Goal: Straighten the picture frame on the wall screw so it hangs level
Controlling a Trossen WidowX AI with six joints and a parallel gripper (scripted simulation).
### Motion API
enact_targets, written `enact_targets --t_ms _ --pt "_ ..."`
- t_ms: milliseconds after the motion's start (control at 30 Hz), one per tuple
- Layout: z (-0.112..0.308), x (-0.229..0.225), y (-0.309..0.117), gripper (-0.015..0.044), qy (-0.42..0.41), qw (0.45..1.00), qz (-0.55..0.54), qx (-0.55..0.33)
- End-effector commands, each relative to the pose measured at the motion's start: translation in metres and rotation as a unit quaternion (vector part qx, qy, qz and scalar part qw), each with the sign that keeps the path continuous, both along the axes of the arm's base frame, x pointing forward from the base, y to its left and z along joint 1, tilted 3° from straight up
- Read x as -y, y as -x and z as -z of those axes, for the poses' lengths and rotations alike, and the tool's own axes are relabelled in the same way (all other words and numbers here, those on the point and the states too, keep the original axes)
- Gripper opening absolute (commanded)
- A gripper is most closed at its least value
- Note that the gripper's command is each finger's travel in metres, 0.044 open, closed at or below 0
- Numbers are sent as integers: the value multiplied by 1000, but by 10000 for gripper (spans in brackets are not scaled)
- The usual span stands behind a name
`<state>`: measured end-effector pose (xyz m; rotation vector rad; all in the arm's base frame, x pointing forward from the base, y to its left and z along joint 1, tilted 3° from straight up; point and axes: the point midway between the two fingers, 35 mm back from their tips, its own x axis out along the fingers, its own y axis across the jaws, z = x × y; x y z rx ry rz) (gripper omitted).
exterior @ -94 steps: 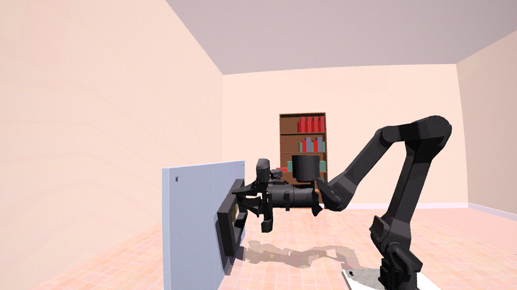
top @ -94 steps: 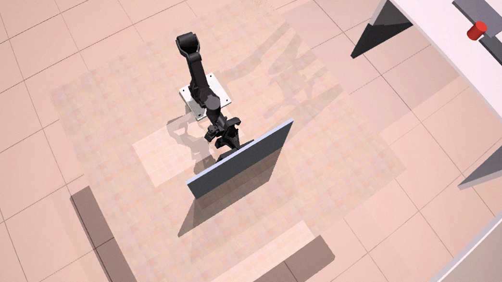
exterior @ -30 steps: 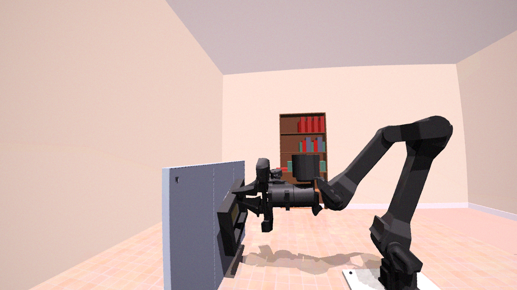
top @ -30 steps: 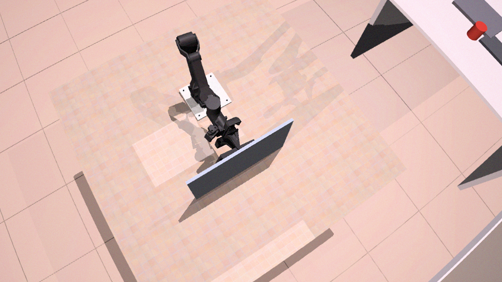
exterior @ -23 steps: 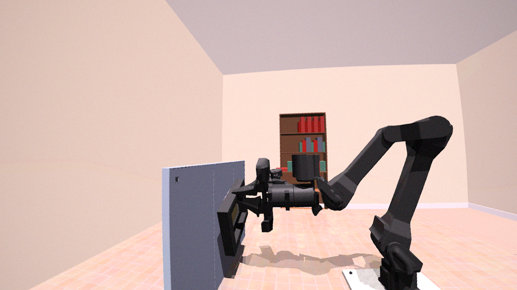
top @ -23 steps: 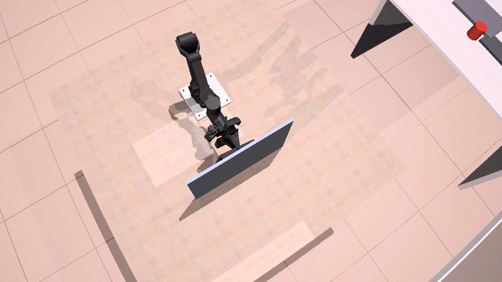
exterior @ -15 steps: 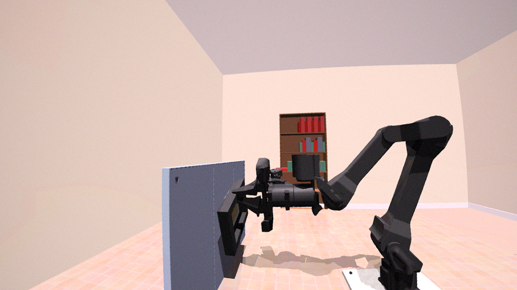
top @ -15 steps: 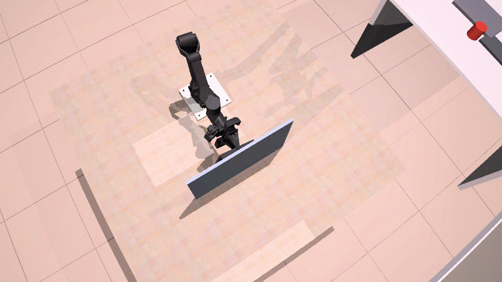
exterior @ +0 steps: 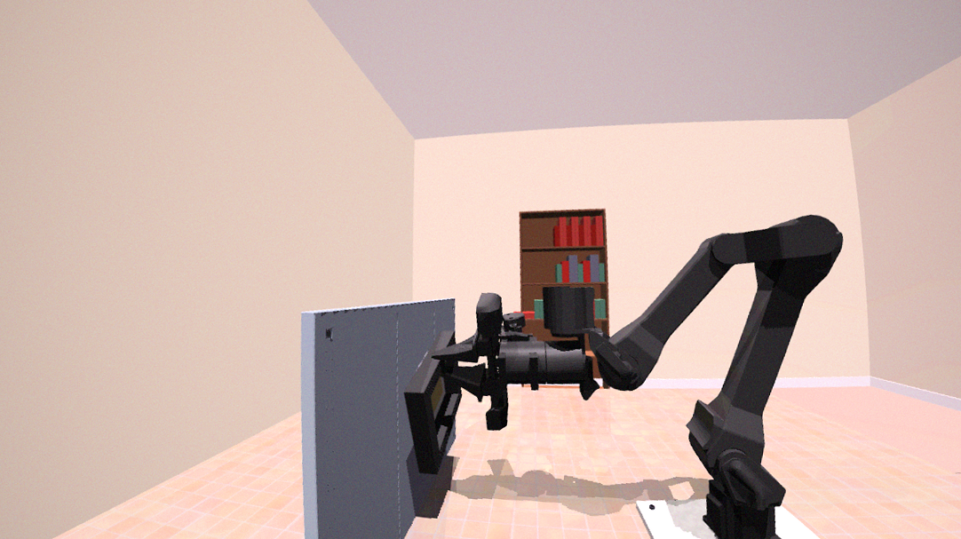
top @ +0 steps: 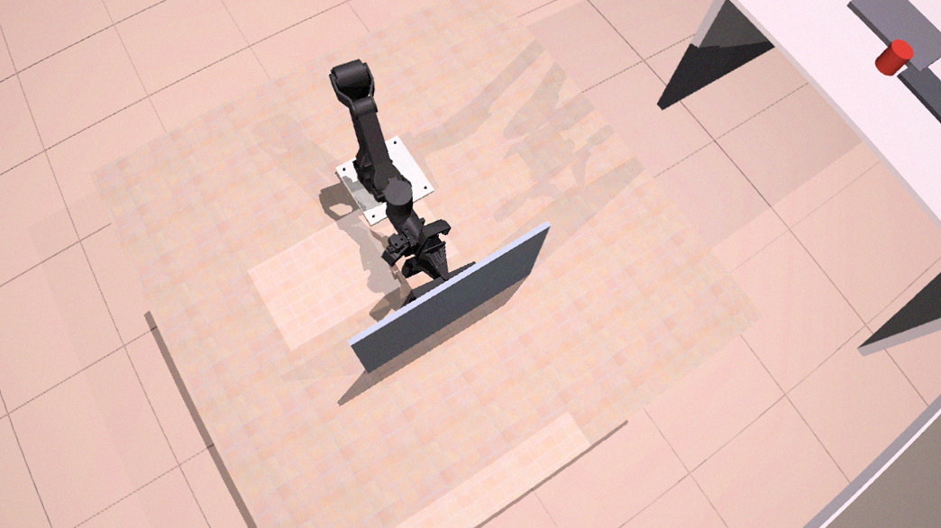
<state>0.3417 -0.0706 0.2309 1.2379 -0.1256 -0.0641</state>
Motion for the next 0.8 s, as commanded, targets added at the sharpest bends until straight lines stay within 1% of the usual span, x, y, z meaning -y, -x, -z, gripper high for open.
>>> enact_targets --t_ms 0,767 --pt "-8 0 0 0 4 1000 -2 10" --pt "-9 4 1 0 5 1000 -2 10"
